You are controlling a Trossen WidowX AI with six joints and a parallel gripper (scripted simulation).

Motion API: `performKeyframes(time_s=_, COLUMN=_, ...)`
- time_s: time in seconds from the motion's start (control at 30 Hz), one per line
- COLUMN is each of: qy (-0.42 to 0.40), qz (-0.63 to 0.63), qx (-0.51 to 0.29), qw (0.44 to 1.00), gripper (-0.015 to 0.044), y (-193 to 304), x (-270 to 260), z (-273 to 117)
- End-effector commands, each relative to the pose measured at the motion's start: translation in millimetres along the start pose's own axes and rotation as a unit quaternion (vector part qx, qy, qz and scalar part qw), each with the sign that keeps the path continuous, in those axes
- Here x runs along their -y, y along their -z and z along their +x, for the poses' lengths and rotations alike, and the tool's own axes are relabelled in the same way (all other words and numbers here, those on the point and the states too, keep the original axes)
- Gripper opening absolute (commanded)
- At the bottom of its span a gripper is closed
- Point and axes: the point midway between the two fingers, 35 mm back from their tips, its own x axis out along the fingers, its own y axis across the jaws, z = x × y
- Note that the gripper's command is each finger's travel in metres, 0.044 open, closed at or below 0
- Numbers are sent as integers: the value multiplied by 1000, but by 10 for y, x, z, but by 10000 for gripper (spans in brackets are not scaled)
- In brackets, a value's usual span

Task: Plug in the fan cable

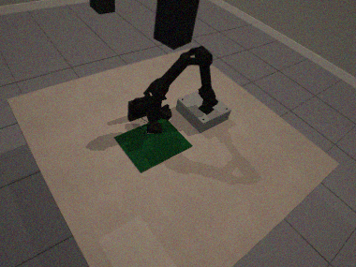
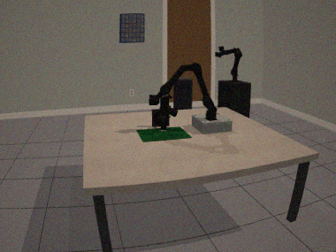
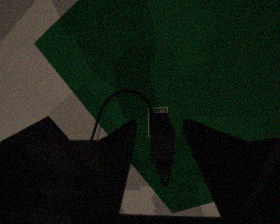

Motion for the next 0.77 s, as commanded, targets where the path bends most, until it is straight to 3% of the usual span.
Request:
performKeyframes(time_s=0.0, qy=0, qz=0, qx=0, qw=1000, gripper=260, y=11, x=3, z=-119)
performKeyframes(time_s=0.1, qy=0, qz=1, qx=1, qw=1000, gripper=260, y=7, x=2, z=-519)
performKeyframes(time_s=0.33, qy=0, qz=1, qx=1, qw=1000, gripper=260, y=-15, x=1, z=-554)
performKeyframes(time_s=0.73, qy=-1, qz=1, qx=7, qw=1000, gripper=260, y=-1197, x=-127, z=-545)
